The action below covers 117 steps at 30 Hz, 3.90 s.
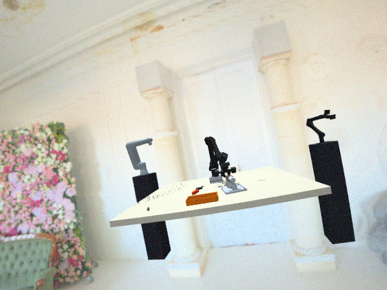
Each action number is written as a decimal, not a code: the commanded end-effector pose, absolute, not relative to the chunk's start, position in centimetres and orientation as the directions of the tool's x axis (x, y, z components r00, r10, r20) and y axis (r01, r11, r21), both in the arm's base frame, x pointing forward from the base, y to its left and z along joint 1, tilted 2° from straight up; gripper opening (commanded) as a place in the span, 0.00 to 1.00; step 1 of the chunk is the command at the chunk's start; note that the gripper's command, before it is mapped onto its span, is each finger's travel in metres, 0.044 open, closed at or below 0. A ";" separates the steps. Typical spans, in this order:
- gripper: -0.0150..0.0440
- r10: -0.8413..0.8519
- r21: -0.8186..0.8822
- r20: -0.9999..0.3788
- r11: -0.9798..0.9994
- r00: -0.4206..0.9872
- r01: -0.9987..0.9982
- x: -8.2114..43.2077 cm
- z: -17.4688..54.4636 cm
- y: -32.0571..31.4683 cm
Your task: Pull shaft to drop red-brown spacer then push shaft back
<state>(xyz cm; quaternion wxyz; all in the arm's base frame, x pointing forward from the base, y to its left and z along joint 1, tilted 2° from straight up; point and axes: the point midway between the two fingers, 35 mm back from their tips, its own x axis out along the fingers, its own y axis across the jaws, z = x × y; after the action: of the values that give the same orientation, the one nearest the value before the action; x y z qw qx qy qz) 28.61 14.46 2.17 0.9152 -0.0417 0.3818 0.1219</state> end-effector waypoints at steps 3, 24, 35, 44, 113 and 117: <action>0.25 0.193 0.020 -0.710 0.967 0.678 -0.254 28.5 2.2 14.5; 0.25 0.193 0.020 -0.710 0.967 0.677 -0.254 28.3 2.2 14.4; 0.25 0.193 0.020 -0.710 0.967 0.677 -0.254 28.1 2.2 14.4; 0.25 0.193 0.020 -0.710 0.967 0.677 -0.254 28.0 2.2 14.3; 0.25 0.193 0.020 -0.710 0.967 0.677 -0.254 27.3 2.2 14.1; 0.25 0.193 0.020 -0.710 0.967 0.677 -0.254 27.2 2.2 14.1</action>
<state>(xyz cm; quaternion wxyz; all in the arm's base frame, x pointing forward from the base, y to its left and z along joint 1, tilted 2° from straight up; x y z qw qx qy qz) 27.32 14.15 2.16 0.9149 -0.0414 0.3824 0.1226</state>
